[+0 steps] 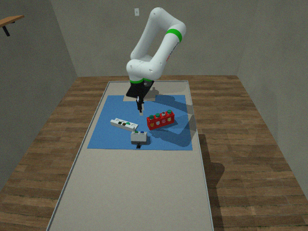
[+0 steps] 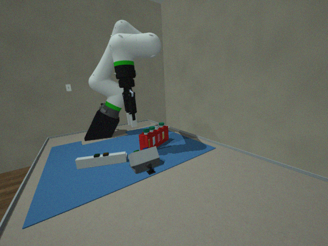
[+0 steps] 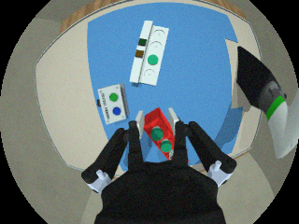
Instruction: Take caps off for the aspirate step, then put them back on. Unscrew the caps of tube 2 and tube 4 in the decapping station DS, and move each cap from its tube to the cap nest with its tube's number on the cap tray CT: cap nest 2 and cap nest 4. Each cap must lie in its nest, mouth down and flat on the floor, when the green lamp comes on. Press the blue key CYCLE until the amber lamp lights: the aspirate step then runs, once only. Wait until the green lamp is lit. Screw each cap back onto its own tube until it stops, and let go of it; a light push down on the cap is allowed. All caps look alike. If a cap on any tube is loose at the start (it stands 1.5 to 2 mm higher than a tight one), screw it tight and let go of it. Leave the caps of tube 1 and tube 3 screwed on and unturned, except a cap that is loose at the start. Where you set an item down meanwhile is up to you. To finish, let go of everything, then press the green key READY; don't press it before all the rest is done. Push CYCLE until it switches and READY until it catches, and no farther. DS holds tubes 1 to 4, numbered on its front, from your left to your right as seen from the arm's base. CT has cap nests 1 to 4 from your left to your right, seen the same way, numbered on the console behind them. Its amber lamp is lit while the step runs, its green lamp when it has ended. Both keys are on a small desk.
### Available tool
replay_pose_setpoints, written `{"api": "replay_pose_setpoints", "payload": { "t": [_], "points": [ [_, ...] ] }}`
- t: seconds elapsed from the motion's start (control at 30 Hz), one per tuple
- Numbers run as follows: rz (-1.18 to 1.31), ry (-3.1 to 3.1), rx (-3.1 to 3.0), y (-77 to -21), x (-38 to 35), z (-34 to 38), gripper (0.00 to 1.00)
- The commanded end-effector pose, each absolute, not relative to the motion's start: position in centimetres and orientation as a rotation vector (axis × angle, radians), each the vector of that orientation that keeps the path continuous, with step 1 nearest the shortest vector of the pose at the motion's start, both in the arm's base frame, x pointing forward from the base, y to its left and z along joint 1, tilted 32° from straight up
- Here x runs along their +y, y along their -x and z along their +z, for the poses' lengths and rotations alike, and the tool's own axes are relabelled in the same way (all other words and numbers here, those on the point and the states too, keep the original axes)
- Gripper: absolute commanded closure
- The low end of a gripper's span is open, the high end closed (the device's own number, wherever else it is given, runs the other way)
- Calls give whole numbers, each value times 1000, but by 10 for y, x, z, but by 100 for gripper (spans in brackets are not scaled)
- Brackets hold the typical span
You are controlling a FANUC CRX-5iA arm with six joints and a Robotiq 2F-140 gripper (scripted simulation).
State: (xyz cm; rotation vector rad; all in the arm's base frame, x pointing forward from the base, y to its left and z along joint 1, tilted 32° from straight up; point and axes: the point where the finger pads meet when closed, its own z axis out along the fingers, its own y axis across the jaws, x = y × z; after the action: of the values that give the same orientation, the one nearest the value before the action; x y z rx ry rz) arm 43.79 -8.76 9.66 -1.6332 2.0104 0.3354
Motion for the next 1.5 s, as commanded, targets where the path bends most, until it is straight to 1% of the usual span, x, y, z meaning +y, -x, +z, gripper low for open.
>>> {"api": "replay_pose_setpoints", "payload": {
  "t": [0.0,0.23,0.47,0.87,1.47],
  "points": [
    [340,1606,2082,-444,-61,113,65],
    [340,1606,2082,-452,-26,134,65],
    [340,1606,2082,-452,-26,135,65],
    [340,1606,2082,-460,-9,104,65],
    [340,1606,2082,-461,-7,99,65]
  ]
}}
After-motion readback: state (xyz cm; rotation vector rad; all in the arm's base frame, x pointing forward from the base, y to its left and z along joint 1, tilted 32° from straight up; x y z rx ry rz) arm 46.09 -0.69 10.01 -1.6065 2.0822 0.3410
